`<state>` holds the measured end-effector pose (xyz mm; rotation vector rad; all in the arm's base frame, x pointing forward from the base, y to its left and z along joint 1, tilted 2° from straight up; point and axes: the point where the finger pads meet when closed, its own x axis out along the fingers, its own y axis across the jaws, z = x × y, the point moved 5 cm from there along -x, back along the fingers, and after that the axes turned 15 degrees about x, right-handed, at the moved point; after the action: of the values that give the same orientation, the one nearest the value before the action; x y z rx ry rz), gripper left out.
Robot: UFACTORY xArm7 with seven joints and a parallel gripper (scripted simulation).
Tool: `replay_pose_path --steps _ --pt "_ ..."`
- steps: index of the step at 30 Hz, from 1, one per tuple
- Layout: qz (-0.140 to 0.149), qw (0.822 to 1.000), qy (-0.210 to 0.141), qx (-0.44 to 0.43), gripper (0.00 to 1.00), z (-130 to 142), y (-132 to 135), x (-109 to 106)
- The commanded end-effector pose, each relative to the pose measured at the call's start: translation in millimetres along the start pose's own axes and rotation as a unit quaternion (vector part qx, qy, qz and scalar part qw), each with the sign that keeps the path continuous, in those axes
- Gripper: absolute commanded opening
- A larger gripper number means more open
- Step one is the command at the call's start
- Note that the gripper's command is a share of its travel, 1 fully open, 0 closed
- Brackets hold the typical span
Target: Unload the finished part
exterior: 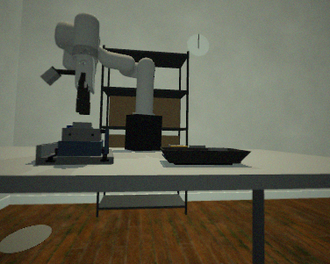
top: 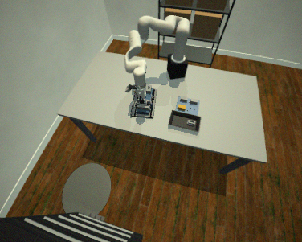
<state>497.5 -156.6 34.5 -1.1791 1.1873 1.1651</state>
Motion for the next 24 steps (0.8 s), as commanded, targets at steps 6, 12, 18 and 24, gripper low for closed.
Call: replay_pose_path --steps 6,12,18,24 --pt "-0.002 1.000 0.000 0.000 0.69 -0.2 -1.1 12.7" --pt "-0.002 1.000 0.000 0.000 0.69 -0.2 -1.1 16.9" --pt "-0.002 1.000 0.000 0.000 0.69 -0.2 -1.1 20.1" --pt "-0.002 1.000 0.000 0.000 0.69 -0.2 -1.1 20.6"
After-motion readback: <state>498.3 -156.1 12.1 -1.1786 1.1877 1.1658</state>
